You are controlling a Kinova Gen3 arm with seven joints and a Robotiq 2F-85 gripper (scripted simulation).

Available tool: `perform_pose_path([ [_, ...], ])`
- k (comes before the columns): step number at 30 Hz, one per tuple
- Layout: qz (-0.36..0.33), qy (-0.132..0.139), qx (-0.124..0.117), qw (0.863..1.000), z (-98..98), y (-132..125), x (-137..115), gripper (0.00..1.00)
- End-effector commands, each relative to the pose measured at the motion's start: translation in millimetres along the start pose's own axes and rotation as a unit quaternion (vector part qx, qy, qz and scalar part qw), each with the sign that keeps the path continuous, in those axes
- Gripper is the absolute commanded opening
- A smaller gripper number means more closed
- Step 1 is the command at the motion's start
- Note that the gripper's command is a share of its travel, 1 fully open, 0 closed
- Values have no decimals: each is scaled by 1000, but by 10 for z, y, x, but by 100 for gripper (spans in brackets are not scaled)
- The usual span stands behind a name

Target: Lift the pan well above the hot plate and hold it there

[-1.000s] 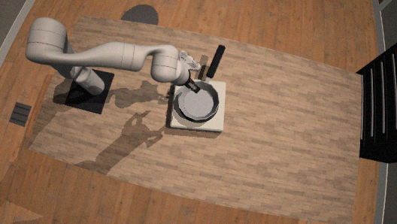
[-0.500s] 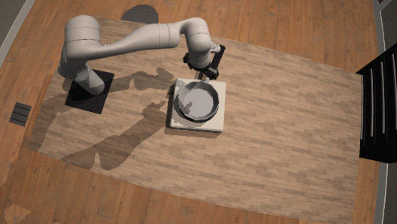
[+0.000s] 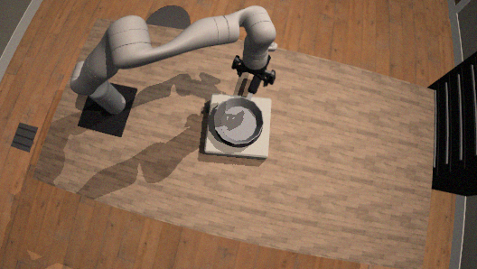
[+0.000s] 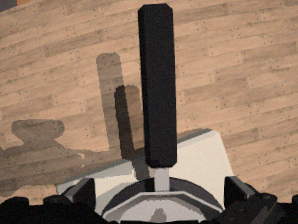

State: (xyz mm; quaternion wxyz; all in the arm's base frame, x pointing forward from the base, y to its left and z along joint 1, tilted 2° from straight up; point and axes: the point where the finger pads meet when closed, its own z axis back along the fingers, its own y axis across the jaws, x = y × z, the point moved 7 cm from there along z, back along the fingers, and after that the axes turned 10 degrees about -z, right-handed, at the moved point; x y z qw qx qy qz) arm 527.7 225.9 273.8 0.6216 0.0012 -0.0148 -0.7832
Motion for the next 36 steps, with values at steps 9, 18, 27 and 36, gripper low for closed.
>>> perform_pose_path([
  [9,10,-6,-1,1000,-37,-1,-112,100],
  [18,10,-6,-1,1000,-93,1,-112,100],
  [27,10,-6,-1,1000,-626,-2,-104,100],
  [36,10,-6,-1,1000,-987,-6,-97,100],
])
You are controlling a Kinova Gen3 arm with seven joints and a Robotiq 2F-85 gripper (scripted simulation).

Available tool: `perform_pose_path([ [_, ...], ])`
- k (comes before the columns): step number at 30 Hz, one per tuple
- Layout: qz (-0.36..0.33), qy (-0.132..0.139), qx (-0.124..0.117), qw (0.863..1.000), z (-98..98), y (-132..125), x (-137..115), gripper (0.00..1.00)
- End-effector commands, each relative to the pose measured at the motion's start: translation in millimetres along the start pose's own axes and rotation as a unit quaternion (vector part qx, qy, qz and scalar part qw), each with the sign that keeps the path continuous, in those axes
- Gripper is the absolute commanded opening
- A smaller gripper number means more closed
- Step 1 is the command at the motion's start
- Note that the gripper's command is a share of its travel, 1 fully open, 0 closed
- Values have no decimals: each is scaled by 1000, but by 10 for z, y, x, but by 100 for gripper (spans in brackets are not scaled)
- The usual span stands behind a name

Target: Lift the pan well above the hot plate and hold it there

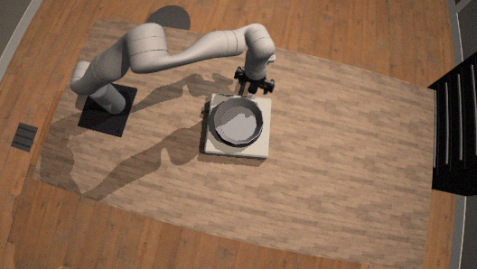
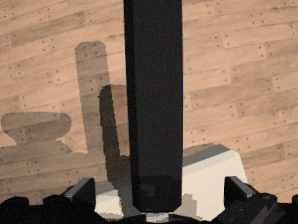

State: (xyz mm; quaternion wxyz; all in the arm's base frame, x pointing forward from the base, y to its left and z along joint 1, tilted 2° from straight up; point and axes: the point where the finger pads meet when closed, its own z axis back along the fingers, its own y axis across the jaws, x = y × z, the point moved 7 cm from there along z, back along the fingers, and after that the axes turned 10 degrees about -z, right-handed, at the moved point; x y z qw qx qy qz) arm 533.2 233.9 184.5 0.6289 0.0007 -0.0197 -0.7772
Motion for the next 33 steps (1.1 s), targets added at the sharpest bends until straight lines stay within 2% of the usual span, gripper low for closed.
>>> perform_pose_path([
  [1,1,-3,-5,1000,-111,-21,8,100],
  [15,1,-3,-5,1000,-125,-22,8,100],
  [16,1,-3,-5,1000,-125,-22,8,0],
  [33,1,-3,-5,1000,-125,-22,8,0],
])
